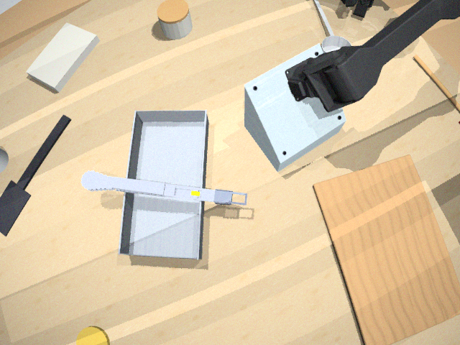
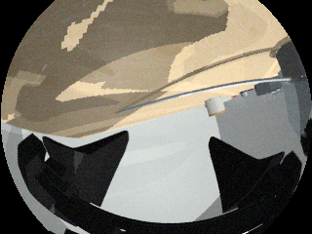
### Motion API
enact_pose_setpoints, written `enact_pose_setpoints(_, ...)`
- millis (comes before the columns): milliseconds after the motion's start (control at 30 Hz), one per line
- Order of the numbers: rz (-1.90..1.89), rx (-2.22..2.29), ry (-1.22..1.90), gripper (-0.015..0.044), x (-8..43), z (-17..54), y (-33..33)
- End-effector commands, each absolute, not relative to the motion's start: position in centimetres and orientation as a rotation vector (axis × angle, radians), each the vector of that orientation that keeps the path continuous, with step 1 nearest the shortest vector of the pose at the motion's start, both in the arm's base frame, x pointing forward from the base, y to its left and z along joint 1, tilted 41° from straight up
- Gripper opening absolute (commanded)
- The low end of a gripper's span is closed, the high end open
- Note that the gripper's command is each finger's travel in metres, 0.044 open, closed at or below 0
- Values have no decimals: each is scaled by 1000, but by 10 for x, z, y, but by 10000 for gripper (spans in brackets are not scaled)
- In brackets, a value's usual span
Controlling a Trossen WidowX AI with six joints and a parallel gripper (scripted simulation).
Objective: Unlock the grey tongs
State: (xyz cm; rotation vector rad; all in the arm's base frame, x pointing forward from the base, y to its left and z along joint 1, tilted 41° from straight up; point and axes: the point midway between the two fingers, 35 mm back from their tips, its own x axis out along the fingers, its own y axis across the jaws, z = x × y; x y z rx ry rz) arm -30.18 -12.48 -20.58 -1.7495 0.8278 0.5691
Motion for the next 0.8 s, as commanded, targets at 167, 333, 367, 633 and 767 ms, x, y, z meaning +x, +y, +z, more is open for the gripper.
enact_pose_setpoints(167, 711, -1894, 696, 260, -283, -202, -157)
enact_pose_setpoints(333, 961, -2236, 409, 260, -244, -185, -215)
enact_pose_setpoints(367, 1012, -2309, 334, 260, -235, -181, -226)
enact_pose_setpoints(633, 1122, -2454, 108, 260, -200, -171, -253)
enact_pose_setpoints(767, 1282, -2716, -281, 260, -155, -155, -286)
